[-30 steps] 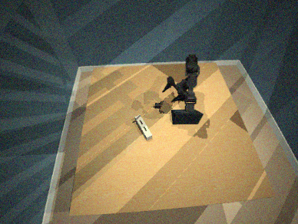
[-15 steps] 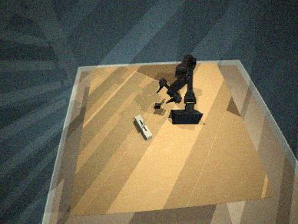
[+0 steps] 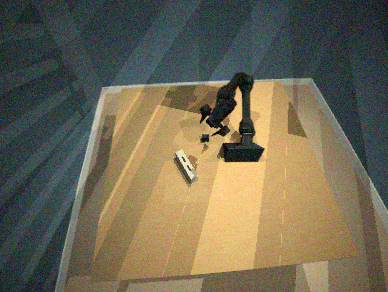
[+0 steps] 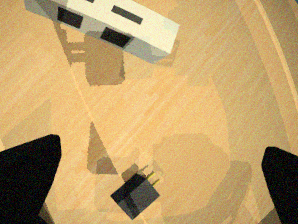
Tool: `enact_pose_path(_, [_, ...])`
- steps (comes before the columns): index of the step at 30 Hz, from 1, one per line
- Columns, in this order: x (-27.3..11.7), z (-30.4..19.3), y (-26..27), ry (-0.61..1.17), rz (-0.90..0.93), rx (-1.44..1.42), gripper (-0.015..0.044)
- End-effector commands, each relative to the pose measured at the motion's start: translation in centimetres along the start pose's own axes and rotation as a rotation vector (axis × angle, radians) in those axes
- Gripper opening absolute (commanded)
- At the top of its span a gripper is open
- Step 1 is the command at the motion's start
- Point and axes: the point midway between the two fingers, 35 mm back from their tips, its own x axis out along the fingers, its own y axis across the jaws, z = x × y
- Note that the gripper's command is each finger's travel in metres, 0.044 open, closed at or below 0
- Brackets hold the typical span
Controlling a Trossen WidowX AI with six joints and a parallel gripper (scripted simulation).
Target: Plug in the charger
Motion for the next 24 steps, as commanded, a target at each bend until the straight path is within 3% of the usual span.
enact_pose_path(1, [1.0,-0.6,-0.2,0.036,0.021,0.057,0.0440])
enact_pose_path(24, [7.1,-5.4,-1.8,0.285,0.118,0.431,0.0440])
